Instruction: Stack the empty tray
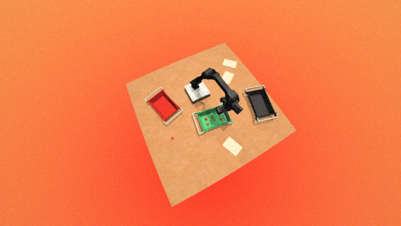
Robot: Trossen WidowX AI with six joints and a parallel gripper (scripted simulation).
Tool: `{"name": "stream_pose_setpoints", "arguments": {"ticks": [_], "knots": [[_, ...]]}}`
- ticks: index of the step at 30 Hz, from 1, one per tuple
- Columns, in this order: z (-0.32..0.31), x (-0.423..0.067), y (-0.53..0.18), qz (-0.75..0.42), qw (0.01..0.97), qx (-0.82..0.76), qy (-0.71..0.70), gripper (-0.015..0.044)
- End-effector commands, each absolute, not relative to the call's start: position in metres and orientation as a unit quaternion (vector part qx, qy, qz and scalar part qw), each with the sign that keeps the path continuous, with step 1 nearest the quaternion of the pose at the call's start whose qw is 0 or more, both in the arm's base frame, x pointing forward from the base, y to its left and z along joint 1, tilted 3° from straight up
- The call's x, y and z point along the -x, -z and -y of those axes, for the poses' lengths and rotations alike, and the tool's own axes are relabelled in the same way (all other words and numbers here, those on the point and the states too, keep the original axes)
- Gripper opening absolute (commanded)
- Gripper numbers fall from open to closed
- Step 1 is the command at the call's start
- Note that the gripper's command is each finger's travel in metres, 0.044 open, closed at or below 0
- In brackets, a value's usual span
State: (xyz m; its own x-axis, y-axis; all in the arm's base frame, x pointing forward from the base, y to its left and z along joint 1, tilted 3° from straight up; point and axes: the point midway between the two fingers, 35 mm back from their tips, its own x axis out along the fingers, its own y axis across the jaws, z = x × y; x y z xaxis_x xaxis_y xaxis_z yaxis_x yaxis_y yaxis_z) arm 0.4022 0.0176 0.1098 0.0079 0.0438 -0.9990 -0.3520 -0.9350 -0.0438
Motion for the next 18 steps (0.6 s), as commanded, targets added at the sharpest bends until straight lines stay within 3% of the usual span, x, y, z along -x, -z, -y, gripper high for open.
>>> {"name": "stream_pose_setpoints", "arguments": {"ticks": [1,4,13,18], "knots": [[-0.016,-0.399,-0.156,-0.108,0.142,0.702,-0.69,0.0088],[-0.008,-0.402,-0.127,-0.14,0.171,0.691,-0.688,0.0088],[0.097,-0.384,-0.104,-0.489,0.502,0.499,-0.509,0.0088],[0.126,-0.375,-0.097,-0.572,0.585,0.4,-0.412,0.0088]]}}
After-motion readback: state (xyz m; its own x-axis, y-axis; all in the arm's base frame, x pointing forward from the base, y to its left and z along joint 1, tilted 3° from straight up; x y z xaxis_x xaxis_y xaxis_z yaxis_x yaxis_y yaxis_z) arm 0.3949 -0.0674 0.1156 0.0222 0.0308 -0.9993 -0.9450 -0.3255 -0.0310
